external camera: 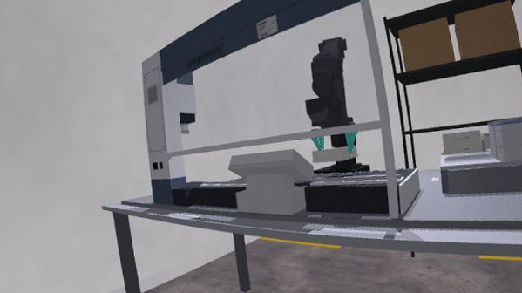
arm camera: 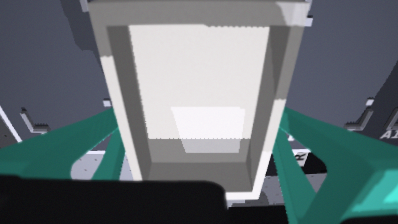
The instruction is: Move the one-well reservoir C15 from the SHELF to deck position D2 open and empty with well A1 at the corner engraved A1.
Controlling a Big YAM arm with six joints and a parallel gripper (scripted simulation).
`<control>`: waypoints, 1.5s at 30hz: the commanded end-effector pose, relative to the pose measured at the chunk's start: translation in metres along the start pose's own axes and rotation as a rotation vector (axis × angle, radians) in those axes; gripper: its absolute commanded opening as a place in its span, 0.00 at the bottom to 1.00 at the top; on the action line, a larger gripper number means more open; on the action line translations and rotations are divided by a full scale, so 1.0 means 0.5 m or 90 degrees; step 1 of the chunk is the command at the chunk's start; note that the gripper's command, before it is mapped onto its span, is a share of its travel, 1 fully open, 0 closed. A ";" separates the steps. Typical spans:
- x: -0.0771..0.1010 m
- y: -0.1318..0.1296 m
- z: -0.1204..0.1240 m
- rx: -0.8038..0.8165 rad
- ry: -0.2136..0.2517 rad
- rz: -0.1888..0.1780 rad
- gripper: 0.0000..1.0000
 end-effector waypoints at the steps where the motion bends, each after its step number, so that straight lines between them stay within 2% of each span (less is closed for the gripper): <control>1: 0.005 0.018 -0.007 0.000 -0.021 -0.009 0.00; 3: -0.007 0.018 -0.009 0.000 -0.018 -0.008 0.00; 6: -0.001 0.017 -0.005 0.000 -0.024 -0.010 0.00; 8: -0.021 0.017 -0.006 -0.001 -0.014 -0.007 0.00; 20: -0.058 0.018 -0.006 0.000 -0.017 -0.008 0.00; 22: -0.058 0.018 -0.006 0.000 -0.017 -0.008 0.00; 23: -0.038 0.027 -0.028 0.000 -0.037 -0.015 0.00; 25: -0.072 0.018 -0.007 -0.001 -0.014 -0.007 0.00; 27: -0.079 0.018 -0.007 -0.001 -0.014 -0.007 0.00; 29: -0.076 0.019 -0.007 -0.001 -0.016 -0.007 0.00; 30: -0.052 0.024 -0.018 0.000 -0.036 -0.015 0.00; 32: -0.039 0.025 -0.021 0.001 -0.046 -0.018 0.00; 45: -0.045 0.021 -0.011 0.001 -0.040 -0.016 0.00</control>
Point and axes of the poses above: the point where the finger pads meet when closed, its own x axis back along the fingers, its own y axis across the jaws, z = x × y, the point moved 9 cm from there along x, back along the fingers, and after that the axes turned 2 degrees about -x, right-handed, at the moved point
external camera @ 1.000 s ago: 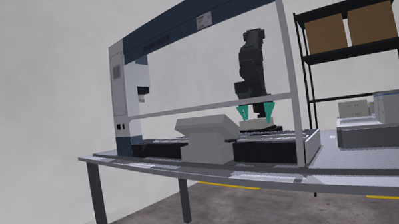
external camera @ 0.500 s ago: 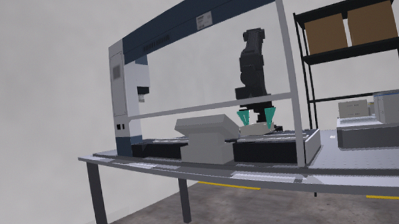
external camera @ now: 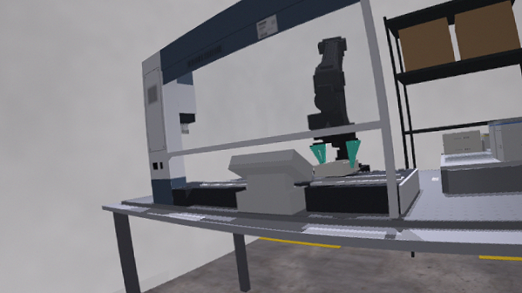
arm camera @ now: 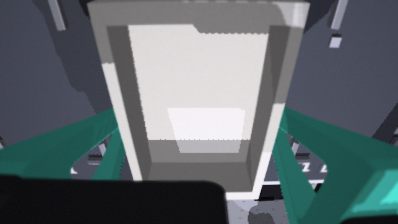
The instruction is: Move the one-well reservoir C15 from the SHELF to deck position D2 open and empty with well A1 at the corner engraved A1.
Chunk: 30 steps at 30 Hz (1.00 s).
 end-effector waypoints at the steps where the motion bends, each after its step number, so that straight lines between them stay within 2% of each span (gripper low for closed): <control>1: 0.032 0.019 -0.007 0.001 -0.035 -0.014 0.00; 11: 0.028 0.016 0.000 0.001 -0.031 -0.013 0.00; 12: 0.047 0.023 -0.018 0.001 -0.046 -0.018 0.00; 18: 0.048 0.025 -0.022 0.001 -0.047 -0.018 0.00; 26: 0.004 0.018 -0.008 0.000 -0.019 -0.008 0.00; 30: -0.006 0.015 -0.002 0.000 -0.011 -0.005 0.00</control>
Point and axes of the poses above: the point where the finger pads meet when closed, its own x axis back along the fingers, its own y axis across the jaws, z = x × y, the point moved 9 cm from there along x, back along the fingers, and after that the axes turned 2 degrees about -x, right-handed, at the moved point
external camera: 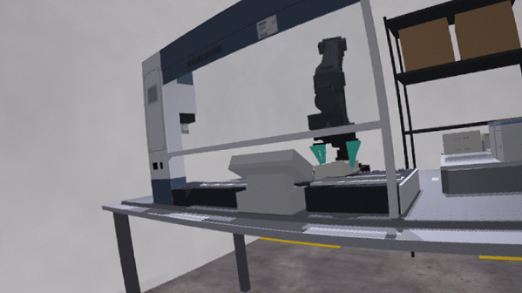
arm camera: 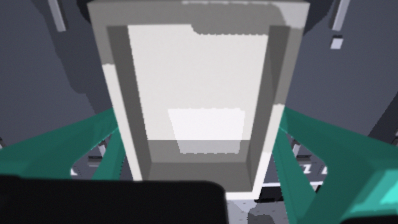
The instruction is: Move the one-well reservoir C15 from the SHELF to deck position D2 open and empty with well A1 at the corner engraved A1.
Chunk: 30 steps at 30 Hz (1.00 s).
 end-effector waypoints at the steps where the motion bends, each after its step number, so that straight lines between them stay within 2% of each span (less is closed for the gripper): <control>1: -0.005 0.015 -0.002 0.000 -0.008 -0.004 0.00; 5: 0.004 0.017 -0.005 0.000 -0.017 -0.007 0.00; 15: -0.009 0.015 -0.003 0.000 -0.010 -0.005 0.00; 16: 0.005 0.020 -0.015 0.000 -0.024 -0.010 0.00; 21: -0.015 0.016 -0.005 0.000 -0.010 -0.005 0.00; 30: -0.011 0.017 -0.006 0.000 -0.015 -0.007 0.00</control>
Point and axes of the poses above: the point where the finger pads meet when closed, its own x axis back along the fingers, its own y axis across the jaws, z = x × y, the point moved 9 cm from there along x, back along the fingers, and after that the axes turned 2 degrees about -x, right-handed, at the moved point
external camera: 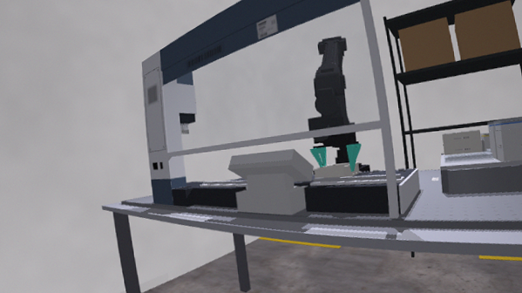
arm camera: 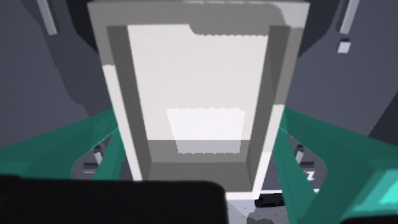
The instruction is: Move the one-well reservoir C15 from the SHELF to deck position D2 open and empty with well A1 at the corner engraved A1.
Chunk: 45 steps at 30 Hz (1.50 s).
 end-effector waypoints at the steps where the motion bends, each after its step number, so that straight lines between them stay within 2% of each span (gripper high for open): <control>1: 0.006 0.018 -0.008 0.000 -0.016 -0.007 0.00; 5: 0.006 0.017 -0.006 0.000 -0.015 -0.007 0.00; 6: 0.006 0.017 -0.006 0.000 -0.015 -0.007 1.00; 45: 0.006 0.017 -0.006 0.000 -0.015 -0.007 1.00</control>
Point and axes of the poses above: the point where the finger pads meet when closed, its own x axis back along the fingers, its own y axis across the jaws, z = x × y, the point moved 9 cm from there along x, back along the fingers, and after that the axes turned 2 degrees about -x, right-handed, at the moved point
